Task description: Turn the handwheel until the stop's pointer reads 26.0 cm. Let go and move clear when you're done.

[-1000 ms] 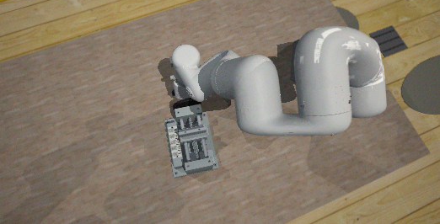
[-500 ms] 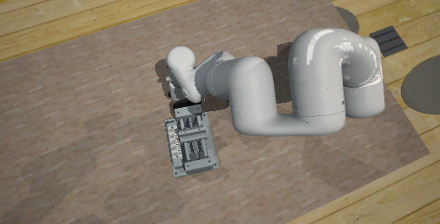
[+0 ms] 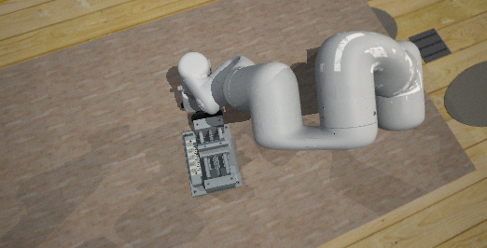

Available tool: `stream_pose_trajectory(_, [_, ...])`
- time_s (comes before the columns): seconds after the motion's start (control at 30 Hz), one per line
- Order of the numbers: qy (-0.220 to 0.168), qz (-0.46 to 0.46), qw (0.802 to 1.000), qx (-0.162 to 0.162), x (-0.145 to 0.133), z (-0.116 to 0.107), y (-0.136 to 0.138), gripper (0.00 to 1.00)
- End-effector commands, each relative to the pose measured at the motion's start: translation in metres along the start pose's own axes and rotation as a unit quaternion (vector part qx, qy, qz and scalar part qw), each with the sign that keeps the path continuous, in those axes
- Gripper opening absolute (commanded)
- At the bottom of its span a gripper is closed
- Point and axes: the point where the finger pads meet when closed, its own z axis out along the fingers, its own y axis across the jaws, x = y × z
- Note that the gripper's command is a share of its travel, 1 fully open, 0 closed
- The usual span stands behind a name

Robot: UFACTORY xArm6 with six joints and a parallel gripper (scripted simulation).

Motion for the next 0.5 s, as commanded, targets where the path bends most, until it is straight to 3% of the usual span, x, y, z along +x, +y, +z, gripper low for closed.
stream_pose_trajectory(0.0, [0.001,-0.001,1.000,0.004,0.000,-0.005,-0.009,0.06])
stream_pose_trajectory(0.47, [0.001,-0.001,1.000,0.004,0.000,-0.018,-0.021,0.06])
